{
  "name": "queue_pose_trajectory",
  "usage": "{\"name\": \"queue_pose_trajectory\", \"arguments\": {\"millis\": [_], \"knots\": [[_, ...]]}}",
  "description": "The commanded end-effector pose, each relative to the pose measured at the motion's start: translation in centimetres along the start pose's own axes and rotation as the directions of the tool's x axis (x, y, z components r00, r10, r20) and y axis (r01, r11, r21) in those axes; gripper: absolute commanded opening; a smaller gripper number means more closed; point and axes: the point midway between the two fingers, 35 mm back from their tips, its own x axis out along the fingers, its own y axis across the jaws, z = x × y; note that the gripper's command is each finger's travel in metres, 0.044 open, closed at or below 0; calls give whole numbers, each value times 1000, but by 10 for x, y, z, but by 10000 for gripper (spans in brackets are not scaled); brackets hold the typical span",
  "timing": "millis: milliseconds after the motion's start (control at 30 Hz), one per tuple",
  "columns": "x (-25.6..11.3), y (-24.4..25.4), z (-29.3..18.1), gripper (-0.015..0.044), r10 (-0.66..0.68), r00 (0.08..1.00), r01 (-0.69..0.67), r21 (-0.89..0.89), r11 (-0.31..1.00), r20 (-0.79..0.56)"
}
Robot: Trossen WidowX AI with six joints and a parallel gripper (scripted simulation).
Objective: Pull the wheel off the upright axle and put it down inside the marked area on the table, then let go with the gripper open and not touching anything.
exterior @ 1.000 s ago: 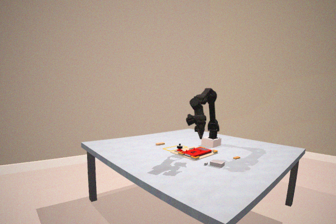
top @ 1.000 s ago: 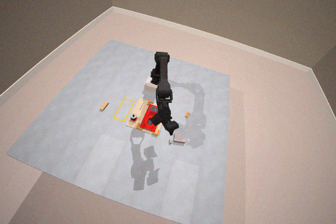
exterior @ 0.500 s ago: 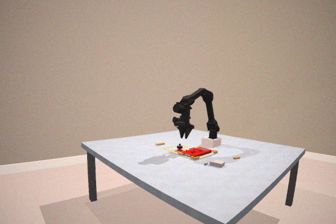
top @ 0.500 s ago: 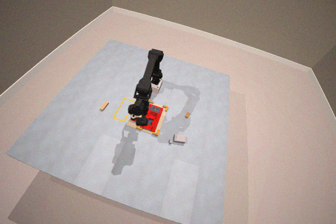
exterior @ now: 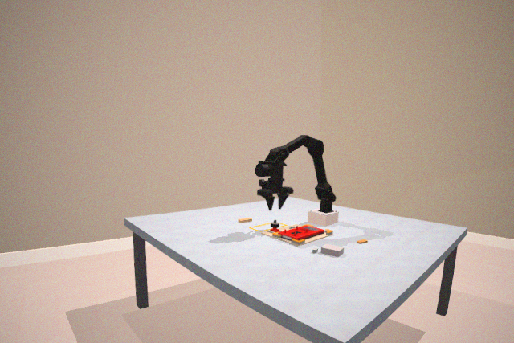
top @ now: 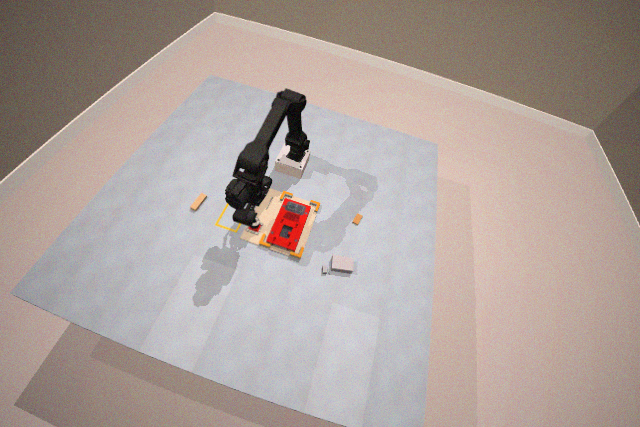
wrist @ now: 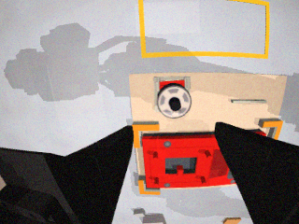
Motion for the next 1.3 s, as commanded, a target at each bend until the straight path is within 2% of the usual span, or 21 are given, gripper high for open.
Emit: {"name": "queue_pose_trajectory", "arguments": {"millis": [0,167,567,733,867,1133,1267], "knots": [[0,-6,3,300,-13,1000,12,14,1000,7],[7,-6,3,300,-13,1000,12,14,1000,7],[72,-6,1,300,-13,1000,13,14,1000,6],[75,-7,1,300,-13,1000,13,14,1000,6],[71,-7,1,195,-20,1000,20,8,1000,2],[71,-7,1,142,-20,1000,20,8,1000,2],[71,-7,1,37,-20,1000,20,8,1000,2]]}}
